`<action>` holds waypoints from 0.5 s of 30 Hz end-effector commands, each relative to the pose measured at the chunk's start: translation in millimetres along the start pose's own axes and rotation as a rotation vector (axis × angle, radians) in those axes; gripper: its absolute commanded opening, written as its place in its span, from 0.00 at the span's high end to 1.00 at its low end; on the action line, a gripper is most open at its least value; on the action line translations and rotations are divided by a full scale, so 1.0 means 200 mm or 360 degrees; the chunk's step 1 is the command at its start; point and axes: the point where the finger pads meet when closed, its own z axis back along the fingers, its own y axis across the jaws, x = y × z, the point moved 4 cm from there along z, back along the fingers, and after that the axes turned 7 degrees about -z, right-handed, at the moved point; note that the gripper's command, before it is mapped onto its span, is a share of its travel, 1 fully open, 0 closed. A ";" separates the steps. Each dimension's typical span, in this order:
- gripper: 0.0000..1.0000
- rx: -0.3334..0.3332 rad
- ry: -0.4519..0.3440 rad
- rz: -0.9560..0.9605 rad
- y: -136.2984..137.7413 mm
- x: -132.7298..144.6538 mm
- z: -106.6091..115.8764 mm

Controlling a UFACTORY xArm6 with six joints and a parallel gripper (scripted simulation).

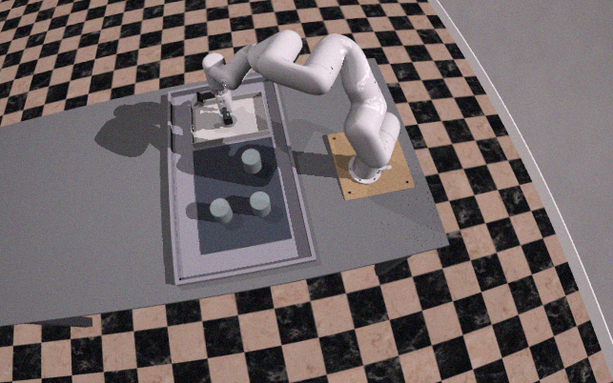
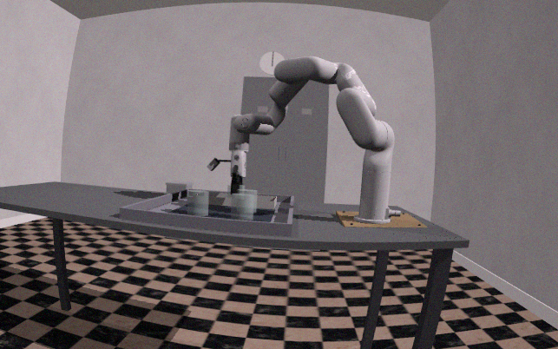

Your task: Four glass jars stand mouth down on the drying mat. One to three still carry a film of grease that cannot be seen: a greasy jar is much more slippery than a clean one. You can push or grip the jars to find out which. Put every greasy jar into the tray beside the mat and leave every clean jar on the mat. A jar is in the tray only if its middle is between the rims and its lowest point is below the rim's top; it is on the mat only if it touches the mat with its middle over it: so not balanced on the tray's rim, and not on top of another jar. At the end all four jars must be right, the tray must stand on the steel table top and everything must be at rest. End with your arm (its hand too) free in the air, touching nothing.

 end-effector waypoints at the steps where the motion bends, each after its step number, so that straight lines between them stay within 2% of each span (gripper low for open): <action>1: 0.00 0.0004 0.0007 0.0000 0.00 -0.01 0.01; 15: 0.00 0.0004 0.0007 0.0000 0.00 -0.01 0.22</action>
